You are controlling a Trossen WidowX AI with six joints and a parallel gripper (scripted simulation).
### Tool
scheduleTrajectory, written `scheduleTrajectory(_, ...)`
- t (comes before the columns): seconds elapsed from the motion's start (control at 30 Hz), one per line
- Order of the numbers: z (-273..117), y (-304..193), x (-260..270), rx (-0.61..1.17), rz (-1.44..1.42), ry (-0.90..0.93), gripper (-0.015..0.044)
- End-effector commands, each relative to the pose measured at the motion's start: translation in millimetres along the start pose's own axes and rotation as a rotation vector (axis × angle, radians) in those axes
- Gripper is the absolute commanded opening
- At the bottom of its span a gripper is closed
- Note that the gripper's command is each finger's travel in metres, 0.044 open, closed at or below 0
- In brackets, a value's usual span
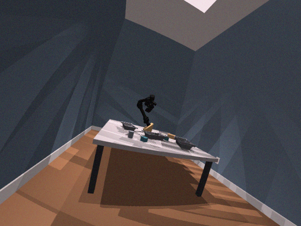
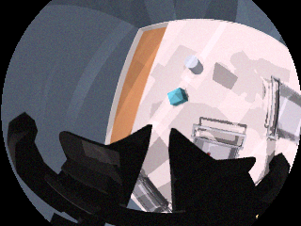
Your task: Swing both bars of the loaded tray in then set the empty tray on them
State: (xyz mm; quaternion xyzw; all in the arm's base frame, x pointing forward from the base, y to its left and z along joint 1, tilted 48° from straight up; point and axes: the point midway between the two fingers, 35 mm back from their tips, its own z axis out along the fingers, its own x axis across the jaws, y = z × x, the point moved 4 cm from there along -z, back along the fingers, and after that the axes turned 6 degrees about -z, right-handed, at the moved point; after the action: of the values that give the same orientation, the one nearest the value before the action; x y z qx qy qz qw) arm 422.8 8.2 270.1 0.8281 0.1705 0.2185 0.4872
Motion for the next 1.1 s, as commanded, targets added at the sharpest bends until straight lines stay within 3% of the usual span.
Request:
scheduleTrajectory(0.0,62.0,-16.8,-26.8,0.051,0.468,-0.226,0.0086)
scheduleTrajectory(0.37,113.4,-35.3,-66.8,-0.022,0.918,-0.496,0.0086)
scheduleTrajectory(0.73,153.3,-51.9,-113.6,-0.230,1.338,-0.762,0.0086)
scheduleTrajectory(1.07,155.0,-52.7,-116.1,-0.244,1.357,-0.775,0.0086)
